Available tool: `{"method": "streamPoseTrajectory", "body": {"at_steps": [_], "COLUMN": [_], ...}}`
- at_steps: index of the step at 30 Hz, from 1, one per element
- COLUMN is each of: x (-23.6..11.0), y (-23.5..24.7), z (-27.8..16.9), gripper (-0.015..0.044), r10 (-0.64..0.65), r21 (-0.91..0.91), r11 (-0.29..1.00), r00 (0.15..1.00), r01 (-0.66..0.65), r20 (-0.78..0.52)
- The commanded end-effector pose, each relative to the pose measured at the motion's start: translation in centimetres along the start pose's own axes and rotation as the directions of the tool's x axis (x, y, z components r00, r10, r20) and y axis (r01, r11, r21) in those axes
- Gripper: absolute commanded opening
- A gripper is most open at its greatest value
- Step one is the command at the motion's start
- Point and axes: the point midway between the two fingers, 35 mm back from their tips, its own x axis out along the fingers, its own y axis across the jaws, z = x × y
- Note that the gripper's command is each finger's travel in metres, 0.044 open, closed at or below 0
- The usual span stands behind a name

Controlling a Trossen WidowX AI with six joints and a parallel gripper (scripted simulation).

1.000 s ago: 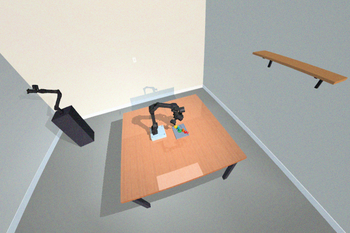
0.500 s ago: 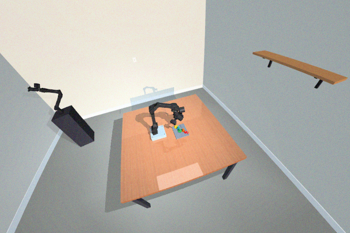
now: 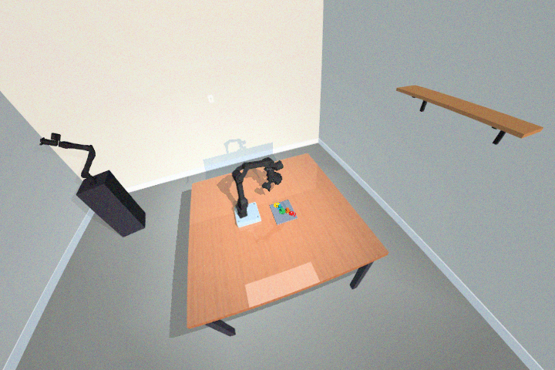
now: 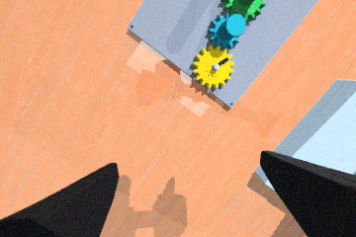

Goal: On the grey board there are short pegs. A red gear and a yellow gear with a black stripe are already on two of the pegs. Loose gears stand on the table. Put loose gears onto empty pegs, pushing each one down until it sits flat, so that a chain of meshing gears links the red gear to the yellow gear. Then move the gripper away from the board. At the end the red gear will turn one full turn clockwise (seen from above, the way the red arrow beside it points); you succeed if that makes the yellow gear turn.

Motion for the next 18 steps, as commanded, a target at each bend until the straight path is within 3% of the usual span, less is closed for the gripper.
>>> {"method": "streamPoseTrajectory", "body": {"at_steps": [1, 10, 18], "x": [-0.8, -2.8, -2.9], "y": [1.7, 2.5, 2.4], "z": [-4.5, -15.9, -16.6], "gripper": [0.044, 0.044, 0.044], "r10": [0.002, 0.01, 0.01], "r21": [0.002, 0.0, 0.003], "r11": [1.0, 1.0, 1.0], "r00": [1.0, 1.0, 1.0], "r01": [-0.002, -0.01, -0.01], "r20": [0.001, -0.012, -0.012]}}
